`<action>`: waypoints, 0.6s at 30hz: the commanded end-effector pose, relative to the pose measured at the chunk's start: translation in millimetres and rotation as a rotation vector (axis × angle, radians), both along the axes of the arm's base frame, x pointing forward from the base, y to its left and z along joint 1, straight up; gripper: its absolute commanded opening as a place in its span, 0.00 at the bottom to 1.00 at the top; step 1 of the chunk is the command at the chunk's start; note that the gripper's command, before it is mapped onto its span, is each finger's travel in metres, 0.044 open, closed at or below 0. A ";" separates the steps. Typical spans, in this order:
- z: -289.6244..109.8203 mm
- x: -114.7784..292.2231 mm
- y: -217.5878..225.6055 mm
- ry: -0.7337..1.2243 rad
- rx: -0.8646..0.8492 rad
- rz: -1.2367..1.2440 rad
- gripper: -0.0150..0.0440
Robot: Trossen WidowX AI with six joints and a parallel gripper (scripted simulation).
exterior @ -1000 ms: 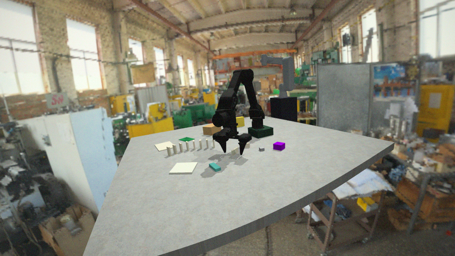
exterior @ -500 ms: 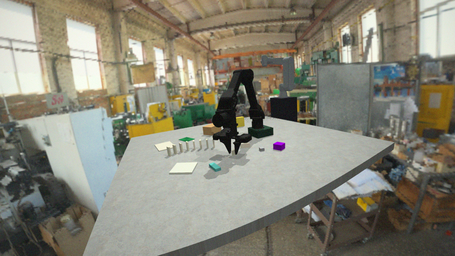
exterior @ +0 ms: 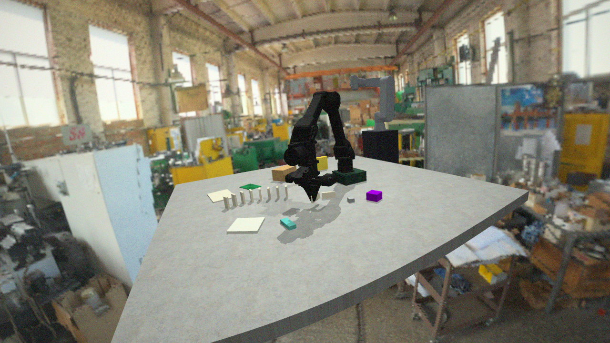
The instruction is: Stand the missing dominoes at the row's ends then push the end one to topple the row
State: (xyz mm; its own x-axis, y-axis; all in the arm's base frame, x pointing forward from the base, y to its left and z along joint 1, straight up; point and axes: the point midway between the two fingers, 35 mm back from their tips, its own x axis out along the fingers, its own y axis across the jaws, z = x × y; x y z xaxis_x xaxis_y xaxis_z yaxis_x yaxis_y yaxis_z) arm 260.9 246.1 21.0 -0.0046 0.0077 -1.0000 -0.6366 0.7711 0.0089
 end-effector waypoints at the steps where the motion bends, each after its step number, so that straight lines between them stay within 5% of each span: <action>1: 38.7 5.4 1.5 -0.024 0.020 0.005 0.29; 9: 128.2 7.2 -4.8 -0.024 0.020 0.005 0.29; 13: 135.7 8.5 -5.2 -0.024 0.020 -0.011 0.29; 18: 138.1 39.8 -4.9 -0.018 0.023 -0.461 0.29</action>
State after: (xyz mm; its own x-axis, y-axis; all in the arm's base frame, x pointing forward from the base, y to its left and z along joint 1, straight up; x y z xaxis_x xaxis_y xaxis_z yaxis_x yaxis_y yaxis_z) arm 283.6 243.8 160.4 0.0277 0.0336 -0.9991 -0.4368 0.8994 0.0181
